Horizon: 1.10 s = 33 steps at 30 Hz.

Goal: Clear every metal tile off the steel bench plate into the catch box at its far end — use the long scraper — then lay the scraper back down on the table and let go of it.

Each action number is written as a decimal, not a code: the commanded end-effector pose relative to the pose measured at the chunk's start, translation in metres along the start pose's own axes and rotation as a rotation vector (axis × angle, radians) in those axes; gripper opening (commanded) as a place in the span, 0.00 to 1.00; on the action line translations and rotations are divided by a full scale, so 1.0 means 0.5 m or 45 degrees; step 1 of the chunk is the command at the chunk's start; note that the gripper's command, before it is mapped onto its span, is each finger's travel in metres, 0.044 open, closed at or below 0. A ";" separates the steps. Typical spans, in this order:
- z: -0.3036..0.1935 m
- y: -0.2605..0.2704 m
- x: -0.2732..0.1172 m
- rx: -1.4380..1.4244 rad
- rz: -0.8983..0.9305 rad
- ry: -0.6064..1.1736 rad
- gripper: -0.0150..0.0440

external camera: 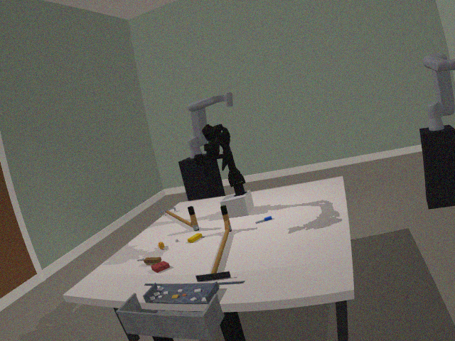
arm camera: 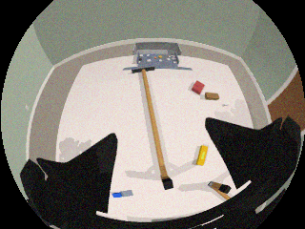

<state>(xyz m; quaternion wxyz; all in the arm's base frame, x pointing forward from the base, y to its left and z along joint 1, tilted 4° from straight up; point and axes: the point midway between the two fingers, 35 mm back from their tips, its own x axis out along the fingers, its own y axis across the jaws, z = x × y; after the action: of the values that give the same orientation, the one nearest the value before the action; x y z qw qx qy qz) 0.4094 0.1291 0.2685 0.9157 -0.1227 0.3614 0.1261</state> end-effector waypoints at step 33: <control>-0.062 -0.014 -0.182 0.068 -0.057 -0.325 1.00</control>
<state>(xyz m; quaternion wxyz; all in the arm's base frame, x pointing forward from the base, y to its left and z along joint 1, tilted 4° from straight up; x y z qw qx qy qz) 0.3361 0.1033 0.3117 0.9566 -0.0940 0.2511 0.1143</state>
